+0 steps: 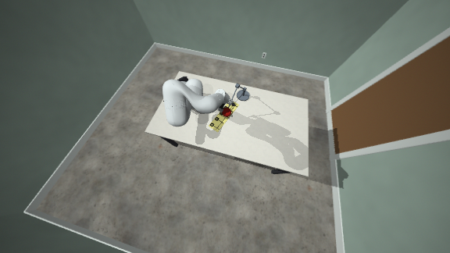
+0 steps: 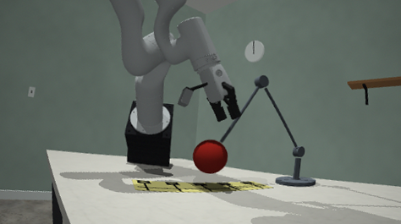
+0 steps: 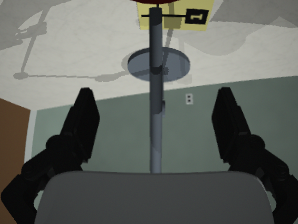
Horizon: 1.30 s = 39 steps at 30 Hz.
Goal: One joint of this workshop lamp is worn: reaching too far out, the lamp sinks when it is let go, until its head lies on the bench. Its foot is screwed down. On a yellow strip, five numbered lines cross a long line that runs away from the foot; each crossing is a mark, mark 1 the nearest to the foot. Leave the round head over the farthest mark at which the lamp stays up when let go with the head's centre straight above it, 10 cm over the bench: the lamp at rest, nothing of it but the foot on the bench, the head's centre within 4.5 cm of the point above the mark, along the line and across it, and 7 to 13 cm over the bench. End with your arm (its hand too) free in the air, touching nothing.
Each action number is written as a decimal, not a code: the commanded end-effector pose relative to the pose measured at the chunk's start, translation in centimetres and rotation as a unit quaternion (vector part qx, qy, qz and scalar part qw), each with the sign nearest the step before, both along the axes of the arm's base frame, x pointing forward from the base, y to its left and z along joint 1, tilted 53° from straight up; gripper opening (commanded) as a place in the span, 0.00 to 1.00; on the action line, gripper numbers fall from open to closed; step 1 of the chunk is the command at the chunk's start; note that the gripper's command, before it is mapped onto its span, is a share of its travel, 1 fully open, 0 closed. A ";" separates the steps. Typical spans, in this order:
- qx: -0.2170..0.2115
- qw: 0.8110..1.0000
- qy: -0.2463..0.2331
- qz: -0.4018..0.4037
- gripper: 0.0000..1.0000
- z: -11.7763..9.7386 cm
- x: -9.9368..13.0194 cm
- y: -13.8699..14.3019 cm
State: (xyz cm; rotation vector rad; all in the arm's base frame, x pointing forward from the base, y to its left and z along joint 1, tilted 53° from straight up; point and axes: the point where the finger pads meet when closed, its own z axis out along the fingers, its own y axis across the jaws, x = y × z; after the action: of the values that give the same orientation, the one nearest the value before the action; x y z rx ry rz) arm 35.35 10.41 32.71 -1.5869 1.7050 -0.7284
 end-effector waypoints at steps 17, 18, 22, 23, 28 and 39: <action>0.003 1.000 -0.004 0.002 1.00 4.4 -5.7 -0.3; 0.003 1.000 -0.004 0.002 1.00 4.4 -5.7 -0.3; 0.004 1.000 -0.007 0.003 1.00 4.7 -6.1 -0.3; 0.005 1.000 -0.008 0.003 1.00 4.8 -6.2 -0.3; 0.007 1.000 -0.012 0.004 1.00 5.4 -6.8 -0.3; 0.010 1.000 -0.018 0.005 1.00 5.9 -7.3 -0.3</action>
State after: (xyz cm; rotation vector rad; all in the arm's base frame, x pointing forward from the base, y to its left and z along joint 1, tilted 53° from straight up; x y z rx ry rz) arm 28.28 10.10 38.42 -1.5605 1.6729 -0.7282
